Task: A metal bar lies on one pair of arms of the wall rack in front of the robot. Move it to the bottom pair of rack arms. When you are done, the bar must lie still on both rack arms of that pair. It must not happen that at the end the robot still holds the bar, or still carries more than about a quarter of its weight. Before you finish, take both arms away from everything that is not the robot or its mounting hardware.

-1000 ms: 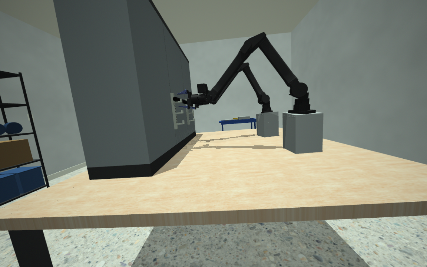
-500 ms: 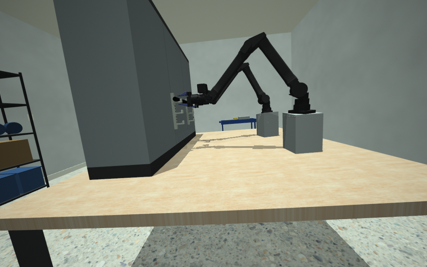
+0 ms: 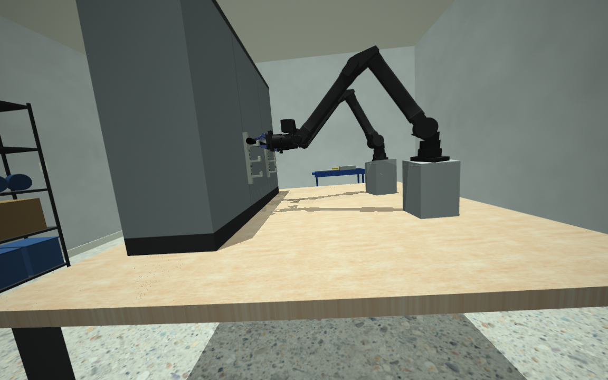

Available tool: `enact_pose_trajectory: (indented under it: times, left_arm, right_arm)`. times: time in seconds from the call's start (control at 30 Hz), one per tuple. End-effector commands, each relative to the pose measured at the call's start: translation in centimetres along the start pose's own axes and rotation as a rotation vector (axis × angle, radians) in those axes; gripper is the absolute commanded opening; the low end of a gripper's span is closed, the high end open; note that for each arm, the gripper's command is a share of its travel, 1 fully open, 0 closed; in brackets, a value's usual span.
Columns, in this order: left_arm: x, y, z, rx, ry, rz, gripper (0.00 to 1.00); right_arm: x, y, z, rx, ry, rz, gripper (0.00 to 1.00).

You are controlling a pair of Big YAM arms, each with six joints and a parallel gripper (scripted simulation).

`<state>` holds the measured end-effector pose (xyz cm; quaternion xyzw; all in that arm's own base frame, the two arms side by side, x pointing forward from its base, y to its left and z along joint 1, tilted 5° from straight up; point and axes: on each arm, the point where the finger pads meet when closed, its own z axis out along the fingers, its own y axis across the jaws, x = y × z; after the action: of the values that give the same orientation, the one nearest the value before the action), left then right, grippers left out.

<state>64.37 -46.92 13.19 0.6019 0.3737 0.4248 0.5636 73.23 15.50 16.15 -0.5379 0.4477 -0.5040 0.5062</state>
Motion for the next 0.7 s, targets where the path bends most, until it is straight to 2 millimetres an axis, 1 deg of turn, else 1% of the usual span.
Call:
enact_pose_trajectory:
  times: [0.0, 0.43, 0.67]
  left_arm:
    - [0.35, 3.11, 2.00, -0.059, 0.011, -0.023, 0.29]
    - [0.35, 3.11, 2.00, -0.059, 0.011, -0.023, 0.00]
    - [0.35, 3.11, 1.90, -0.059, 0.011, -0.023, 0.00]
  right_arm:
    - [0.97, -2.22, 1.84, 0.045, 0.015, 0.007, 0.29]
    - [0.97, -2.22, 1.84, 0.045, 0.015, 0.007, 0.00]
    - [0.97, -2.22, 1.74, 0.045, 0.015, 0.007, 0.00]
